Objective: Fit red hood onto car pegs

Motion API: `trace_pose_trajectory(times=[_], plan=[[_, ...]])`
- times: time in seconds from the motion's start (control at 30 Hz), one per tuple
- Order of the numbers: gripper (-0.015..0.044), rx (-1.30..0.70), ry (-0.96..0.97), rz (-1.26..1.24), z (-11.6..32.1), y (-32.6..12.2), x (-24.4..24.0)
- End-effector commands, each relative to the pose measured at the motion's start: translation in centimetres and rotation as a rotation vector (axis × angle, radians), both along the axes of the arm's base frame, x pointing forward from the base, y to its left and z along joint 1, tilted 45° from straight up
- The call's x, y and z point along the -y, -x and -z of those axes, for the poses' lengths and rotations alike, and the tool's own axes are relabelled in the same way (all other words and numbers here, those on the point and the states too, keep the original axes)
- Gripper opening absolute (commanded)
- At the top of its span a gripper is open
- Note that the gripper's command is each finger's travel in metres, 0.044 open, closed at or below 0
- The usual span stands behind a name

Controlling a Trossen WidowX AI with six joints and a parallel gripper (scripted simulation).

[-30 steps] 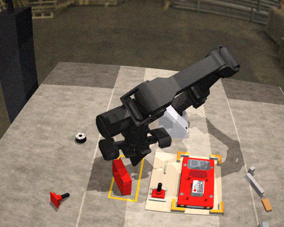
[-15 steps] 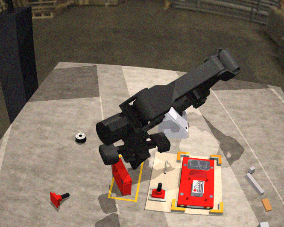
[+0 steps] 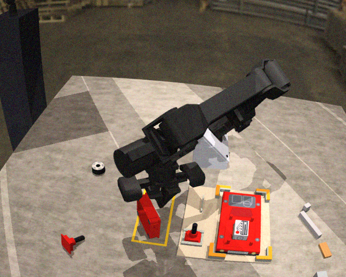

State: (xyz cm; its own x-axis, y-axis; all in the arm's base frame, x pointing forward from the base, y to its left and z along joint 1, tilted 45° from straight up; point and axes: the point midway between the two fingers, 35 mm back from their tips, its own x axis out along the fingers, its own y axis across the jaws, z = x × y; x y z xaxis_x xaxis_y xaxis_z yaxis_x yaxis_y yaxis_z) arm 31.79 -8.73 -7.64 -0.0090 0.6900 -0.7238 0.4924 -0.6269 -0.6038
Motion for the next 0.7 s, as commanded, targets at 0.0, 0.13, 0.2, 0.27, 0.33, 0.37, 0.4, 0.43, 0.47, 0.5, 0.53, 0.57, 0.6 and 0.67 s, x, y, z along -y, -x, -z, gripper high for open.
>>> trace_pose_trajectory(times=[0.0,0.13,0.2,0.27,0.33,0.37,0.4,0.43,0.47,0.5,0.53,0.57,0.6,0.67], plan=[[0.0,-0.006,-0.008,0.0,0.42,-0.02,0.03],[0.0,-0.006,-0.007,0.0,0.52,-0.14,0.15],[0.0,-0.006,-0.007,0.0,0.57,-0.2,0.22],[0.0,-0.006,-0.007,0.0,0.63,-0.25,0.28],[0.0,-0.006,-0.007,0.0,0.68,-0.31,0.34],[0.0,-0.006,-0.007,0.0,0.71,-0.34,0.38],[0.0,-0.006,-0.007,0.0,0.73,-0.36,0.41],[0.0,-0.006,-0.007,0.0,0.76,-0.39,0.44],[0.0,-0.006,-0.007,0.0,0.79,-0.42,0.47],[0.0,-0.006,-0.007,0.0,0.81,-0.45,0.5],[0.0,-0.006,-0.007,0.0,0.84,-0.48,0.53],[0.0,-0.006,-0.007,0.0,0.87,-0.5,0.57],[0.0,-0.006,-0.007,0.0,0.9,-0.53,0.6],[0.0,-0.006,-0.007,0.0,0.95,-0.59,0.66]])
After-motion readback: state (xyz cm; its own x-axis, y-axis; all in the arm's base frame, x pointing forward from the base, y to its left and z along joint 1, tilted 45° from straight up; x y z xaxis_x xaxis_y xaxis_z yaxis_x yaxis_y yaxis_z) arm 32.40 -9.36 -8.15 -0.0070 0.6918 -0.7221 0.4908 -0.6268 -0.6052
